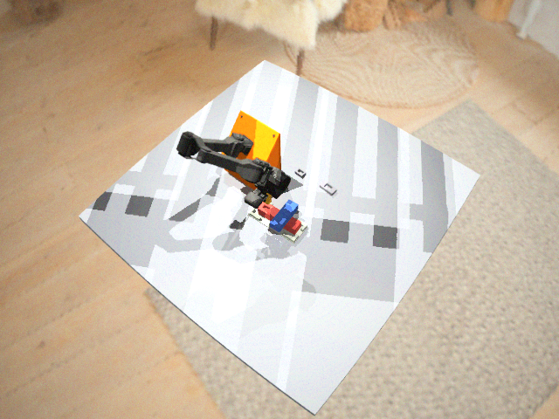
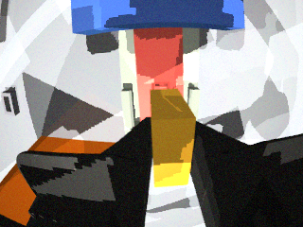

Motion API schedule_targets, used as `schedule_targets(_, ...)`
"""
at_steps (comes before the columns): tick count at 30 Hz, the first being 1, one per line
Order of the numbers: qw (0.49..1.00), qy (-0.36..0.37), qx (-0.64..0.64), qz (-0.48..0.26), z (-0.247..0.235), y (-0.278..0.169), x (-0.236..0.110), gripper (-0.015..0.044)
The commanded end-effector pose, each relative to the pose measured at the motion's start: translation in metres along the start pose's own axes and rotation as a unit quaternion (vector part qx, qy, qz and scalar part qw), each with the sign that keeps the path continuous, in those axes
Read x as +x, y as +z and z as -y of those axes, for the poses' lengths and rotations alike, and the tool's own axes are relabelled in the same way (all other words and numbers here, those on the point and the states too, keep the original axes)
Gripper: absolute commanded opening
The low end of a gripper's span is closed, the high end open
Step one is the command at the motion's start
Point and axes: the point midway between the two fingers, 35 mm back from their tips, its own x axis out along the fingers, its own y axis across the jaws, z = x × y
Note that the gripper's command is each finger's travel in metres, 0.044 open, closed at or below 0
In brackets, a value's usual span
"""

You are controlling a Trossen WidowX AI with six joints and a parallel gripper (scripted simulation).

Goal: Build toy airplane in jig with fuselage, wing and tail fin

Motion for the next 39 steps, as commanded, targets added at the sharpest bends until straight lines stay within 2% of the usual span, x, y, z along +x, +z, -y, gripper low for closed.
schedule_targets(1, 1.000, -0.003, -0.002, -0.001, 0.000, -0.001, 0.000, 0.0065)
schedule_targets(19, 1.000, -0.003, -0.002, -0.001, 0.001, -0.001, 0.002, 0.0065)
schedule_targets(39, 1.000, -0.003, -0.002, -0.001, 0.001, -0.001, 0.034, 0.0065)
